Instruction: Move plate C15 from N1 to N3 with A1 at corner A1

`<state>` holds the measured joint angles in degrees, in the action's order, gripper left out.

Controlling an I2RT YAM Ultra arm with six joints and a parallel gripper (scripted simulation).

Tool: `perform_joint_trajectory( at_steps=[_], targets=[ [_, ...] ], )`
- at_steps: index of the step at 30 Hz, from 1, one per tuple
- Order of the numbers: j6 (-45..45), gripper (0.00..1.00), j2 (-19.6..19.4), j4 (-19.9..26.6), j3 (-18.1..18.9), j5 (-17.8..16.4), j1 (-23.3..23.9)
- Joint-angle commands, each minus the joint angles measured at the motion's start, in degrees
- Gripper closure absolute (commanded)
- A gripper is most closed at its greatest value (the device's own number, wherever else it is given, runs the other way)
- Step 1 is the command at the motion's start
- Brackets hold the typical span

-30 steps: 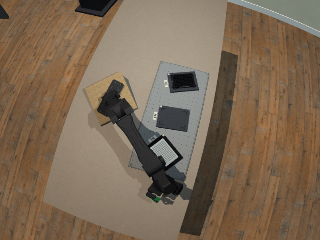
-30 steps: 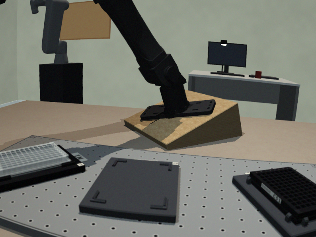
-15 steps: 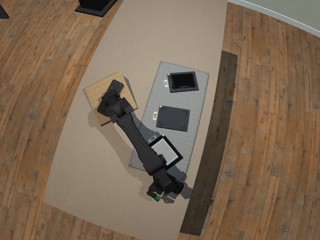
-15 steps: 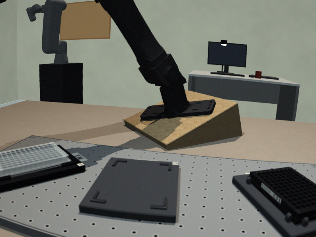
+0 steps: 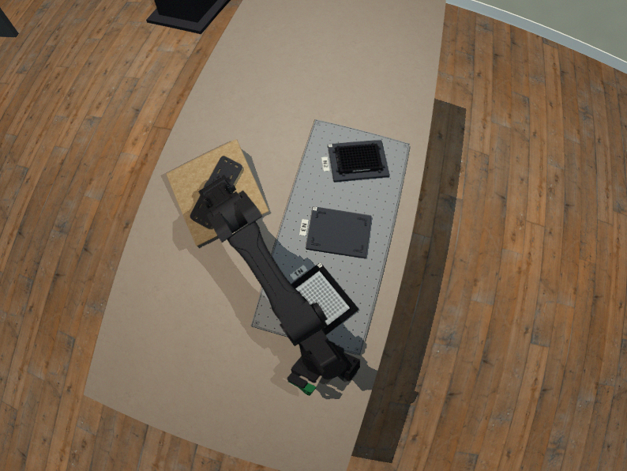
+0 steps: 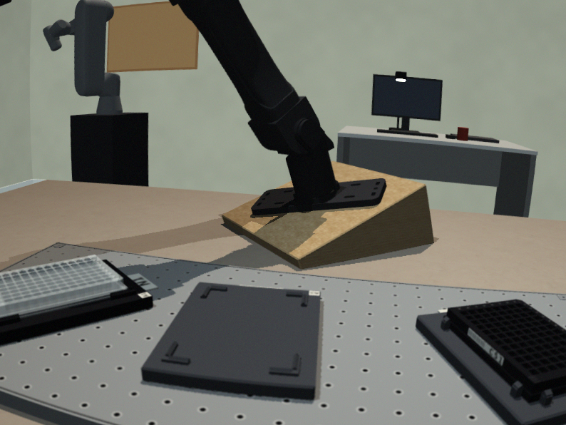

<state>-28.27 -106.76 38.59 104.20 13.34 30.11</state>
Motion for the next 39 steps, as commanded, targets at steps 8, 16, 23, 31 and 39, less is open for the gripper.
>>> perform_joint_trajectory(
  at_steps=[8,16,23,31,39],
  targets=[
    [0.5,0.00,3.3,-1.4,1.5,0.0,-0.3],
    [3.3,0.00,2.7,4.0,3.1,-1.8,-0.9],
    [5.5,0.00,4.5,2.3,0.0,-0.8,-2.7],
    [5.5,0.00,4.5,2.4,0.1,-0.6,-2.5],
    [5.5,0.00,4.5,2.4,0.1,-0.6,-2.5]
  ],
)
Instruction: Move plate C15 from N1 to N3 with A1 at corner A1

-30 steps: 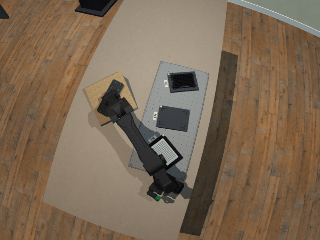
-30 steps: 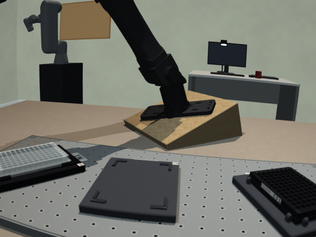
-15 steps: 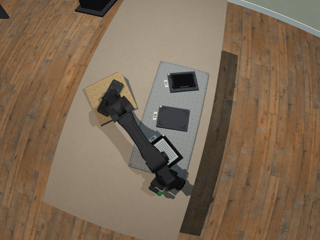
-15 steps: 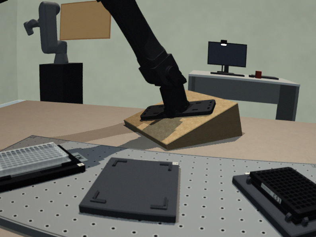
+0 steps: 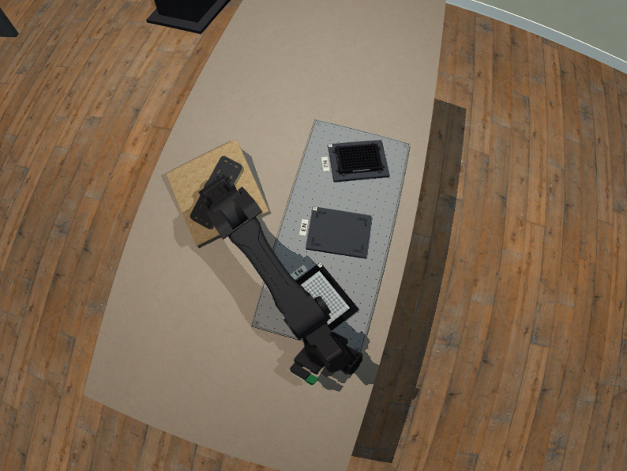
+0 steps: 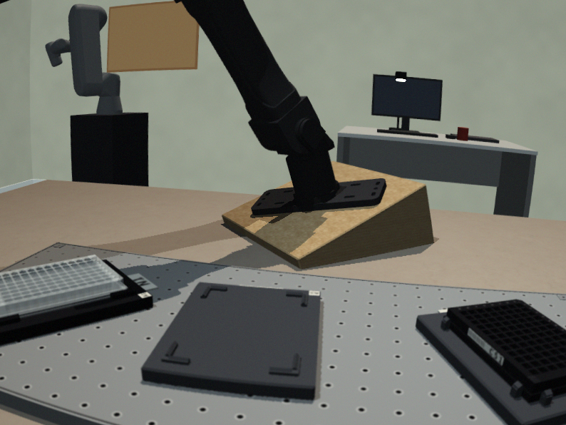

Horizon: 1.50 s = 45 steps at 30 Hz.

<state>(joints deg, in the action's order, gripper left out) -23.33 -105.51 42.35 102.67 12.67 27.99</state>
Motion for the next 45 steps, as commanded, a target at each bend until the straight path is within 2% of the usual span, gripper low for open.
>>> perform_joint_trajectory(
  at_steps=[1,26,27,29,30,31,32,34,35,43,45],
  targets=[
    [0.5,0.00,3.2,-1.4,1.6,0.1,-0.4],
    [0.5,0.00,3.2,-1.4,1.6,0.1,-0.4],
    [1.9,0.00,2.9,2.0,2.3,-1.1,-0.8],
    [4.3,0.00,2.6,5.1,3.3,-2.1,-1.2],
    [4.6,0.00,3.2,4.6,2.2,-1.8,-1.7],
    [5.0,0.00,3.5,4.3,-1.0,-1.3,-2.3],
    [5.3,0.00,4.0,3.9,-1.9,-0.6,-2.7],
    [5.4,0.00,4.0,3.8,-2.0,-0.6,-2.7],
    [5.4,0.00,4.4,2.4,0.0,-0.7,-2.7],
    [5.5,0.00,4.4,2.4,0.1,-0.5,-2.4],
    [8.2,0.00,3.7,7.8,1.7,-2.4,-3.1]
  ],
)
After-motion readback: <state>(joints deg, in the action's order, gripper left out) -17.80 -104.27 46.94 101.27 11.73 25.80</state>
